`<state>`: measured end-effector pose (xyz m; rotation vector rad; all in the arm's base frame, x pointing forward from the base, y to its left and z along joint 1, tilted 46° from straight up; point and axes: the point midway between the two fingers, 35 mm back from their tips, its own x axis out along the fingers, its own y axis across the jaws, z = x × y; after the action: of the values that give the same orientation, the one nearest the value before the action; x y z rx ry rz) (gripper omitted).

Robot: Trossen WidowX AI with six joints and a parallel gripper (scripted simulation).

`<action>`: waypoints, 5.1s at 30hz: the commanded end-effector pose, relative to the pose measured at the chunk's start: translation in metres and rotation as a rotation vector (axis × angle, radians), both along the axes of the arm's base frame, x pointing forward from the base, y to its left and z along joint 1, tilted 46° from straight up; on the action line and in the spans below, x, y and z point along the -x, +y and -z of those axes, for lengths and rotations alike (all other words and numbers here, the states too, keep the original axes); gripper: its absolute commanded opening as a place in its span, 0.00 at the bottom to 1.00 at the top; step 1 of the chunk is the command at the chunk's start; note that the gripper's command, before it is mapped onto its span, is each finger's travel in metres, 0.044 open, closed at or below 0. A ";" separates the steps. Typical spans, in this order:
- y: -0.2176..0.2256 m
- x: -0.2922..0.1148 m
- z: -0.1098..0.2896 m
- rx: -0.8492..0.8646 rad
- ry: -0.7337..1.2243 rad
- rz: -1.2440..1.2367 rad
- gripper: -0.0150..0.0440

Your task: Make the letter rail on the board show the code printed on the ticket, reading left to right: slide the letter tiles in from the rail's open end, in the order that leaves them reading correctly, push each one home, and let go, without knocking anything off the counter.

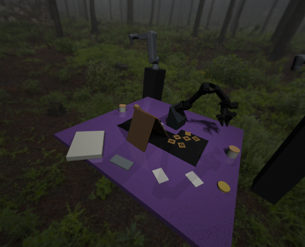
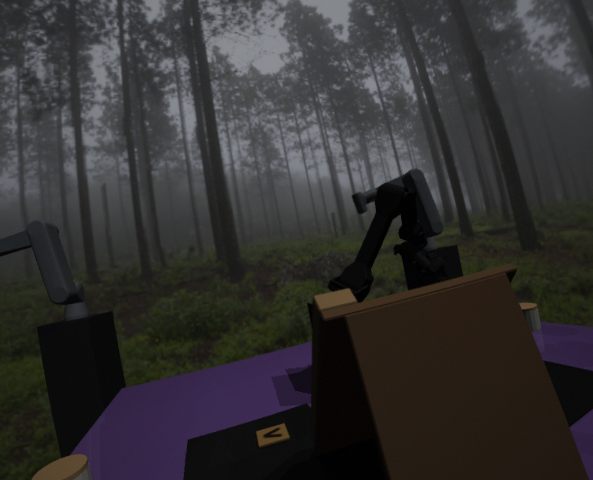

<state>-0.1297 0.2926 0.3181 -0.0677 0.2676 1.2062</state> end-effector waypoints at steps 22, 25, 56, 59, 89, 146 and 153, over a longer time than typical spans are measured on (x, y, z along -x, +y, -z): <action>0.041 -0.202 0.133 0.412 0.092 0.256 1.00; 0.029 -0.236 0.152 0.458 0.137 0.303 1.00; -0.216 -0.385 0.291 0.202 0.842 0.684 1.00; -0.239 -0.382 0.295 0.101 0.873 0.718 1.00; -0.327 -0.384 0.268 0.135 0.449 0.512 1.00; -0.382 -0.386 0.176 0.449 -0.388 0.102 0.91; -0.403 -0.386 0.287 0.507 -0.276 -0.054 0.83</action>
<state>0.2610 -0.1072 0.0752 -0.6910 0.2744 1.0769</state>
